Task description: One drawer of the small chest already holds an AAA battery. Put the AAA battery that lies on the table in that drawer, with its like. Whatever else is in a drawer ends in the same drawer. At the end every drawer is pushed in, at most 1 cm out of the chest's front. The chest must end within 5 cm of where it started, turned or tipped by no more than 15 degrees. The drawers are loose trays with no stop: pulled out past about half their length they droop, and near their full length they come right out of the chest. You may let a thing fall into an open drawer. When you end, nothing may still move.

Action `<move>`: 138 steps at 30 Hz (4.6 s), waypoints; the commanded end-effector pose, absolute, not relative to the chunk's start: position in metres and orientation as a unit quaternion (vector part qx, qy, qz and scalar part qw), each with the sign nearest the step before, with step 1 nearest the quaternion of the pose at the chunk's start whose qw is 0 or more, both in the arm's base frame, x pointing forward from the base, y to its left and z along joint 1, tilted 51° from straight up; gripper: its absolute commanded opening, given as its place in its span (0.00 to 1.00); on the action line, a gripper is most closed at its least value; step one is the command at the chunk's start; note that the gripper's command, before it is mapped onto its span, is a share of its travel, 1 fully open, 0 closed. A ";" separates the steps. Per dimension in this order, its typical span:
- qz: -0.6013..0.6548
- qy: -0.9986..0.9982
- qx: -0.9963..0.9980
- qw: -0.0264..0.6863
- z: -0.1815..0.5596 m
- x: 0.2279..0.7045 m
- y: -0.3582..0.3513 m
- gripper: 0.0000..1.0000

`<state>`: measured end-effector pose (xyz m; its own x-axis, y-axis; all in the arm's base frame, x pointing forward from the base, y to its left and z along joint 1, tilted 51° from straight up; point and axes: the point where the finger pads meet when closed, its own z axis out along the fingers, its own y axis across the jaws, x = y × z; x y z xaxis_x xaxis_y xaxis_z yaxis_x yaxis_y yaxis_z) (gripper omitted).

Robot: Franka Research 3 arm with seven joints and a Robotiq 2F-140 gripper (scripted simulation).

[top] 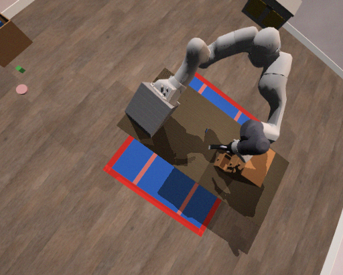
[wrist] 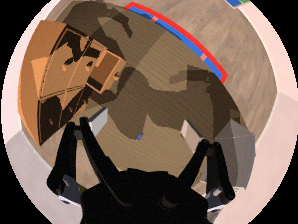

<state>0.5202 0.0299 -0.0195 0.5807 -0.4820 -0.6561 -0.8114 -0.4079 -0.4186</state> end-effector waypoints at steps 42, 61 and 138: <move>0.016 -0.029 -0.902 0.431 -0.018 0.557 0.034 1.00; -0.011 -0.087 -0.898 0.431 -0.017 0.563 0.036 1.00; -0.182 -0.045 -0.855 0.483 -0.068 0.657 0.129 1.00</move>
<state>0.6554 0.1302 -0.0681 0.9333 -0.0990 0.3452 0.2450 -0.5273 -0.8136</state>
